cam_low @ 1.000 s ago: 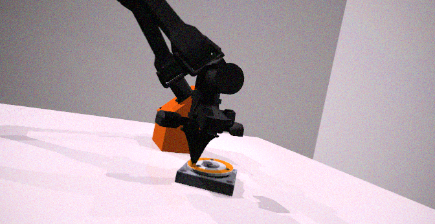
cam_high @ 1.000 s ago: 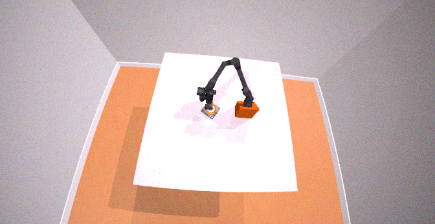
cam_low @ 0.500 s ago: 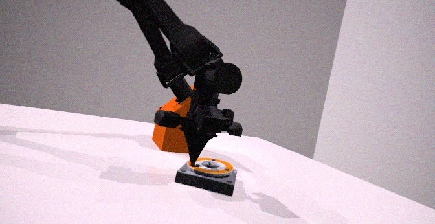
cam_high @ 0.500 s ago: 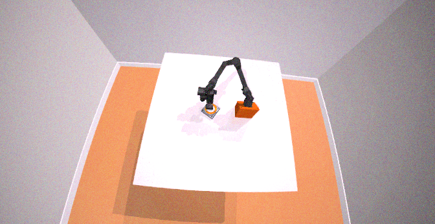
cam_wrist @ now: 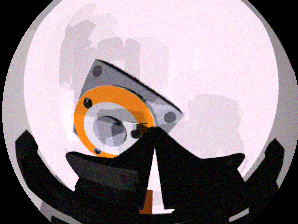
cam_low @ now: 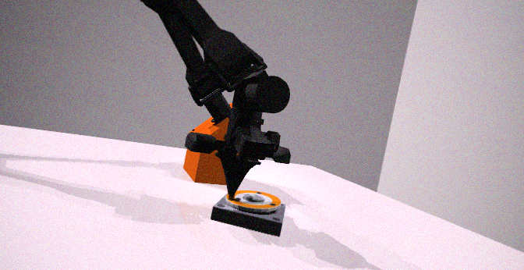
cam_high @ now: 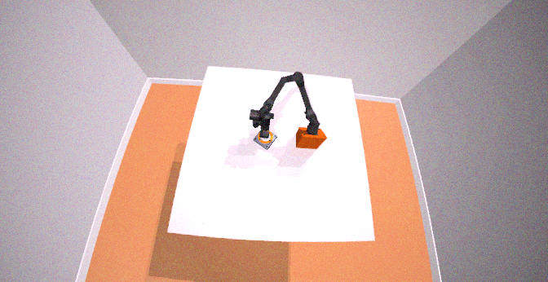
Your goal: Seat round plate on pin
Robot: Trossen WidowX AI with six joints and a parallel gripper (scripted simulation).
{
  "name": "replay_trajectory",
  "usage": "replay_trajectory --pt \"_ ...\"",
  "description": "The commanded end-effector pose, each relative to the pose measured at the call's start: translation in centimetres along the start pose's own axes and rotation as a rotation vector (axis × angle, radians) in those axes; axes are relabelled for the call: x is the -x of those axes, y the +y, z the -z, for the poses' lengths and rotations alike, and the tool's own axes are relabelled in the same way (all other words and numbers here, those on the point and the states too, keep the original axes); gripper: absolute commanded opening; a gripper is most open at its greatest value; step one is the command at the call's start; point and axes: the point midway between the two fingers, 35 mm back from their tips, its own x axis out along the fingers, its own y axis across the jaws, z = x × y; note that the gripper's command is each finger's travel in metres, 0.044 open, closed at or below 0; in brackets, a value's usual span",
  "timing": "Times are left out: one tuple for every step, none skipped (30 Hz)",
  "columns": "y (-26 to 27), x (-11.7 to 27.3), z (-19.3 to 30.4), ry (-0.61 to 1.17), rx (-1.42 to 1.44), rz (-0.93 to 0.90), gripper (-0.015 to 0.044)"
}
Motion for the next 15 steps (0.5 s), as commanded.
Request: replay_trajectory --pt "0.01 -0.24 0.77 0.016 0.014 0.005 0.0000" --pt "0.00 -0.24 0.81 0.016 0.014 0.005 0.0000" --pt "0.00 -0.24 0.84 0.016 0.014 0.005 0.0000" --pt "0.00 -0.24 0.87 0.016 0.014 0.005 0.0000" --pt "0.00 -0.24 0.90 0.016 0.014 0.005 0.0000" --pt "0.00 -0.24 0.94 0.016 0.014 0.005 0.0000" --pt "0.00 -0.24 0.99 0.016 0.014 0.005 0.0000" --pt "0.00 -0.24 1.02 0.016 0.014 0.005 0.0000" --pt "0.00 -0.24 1.05 0.016 0.014 0.005 0.0000" --pt "0.00 -0.24 1.07 0.016 0.014 0.005 0.0000" --pt "0.00 -0.25 1.10 0.016 0.014 0.005 0.0000" --pt "0.01 -0.25 1.13 0.016 0.014 0.005 0.0000" --pt "0.01 -0.25 1.15 0.016 0.014 0.005 0.0000" --pt "0.00 -0.24 1.15 0.016 0.014 0.005 0.0000" --pt "0.00 -0.24 1.15 0.016 0.014 0.005 0.0000"
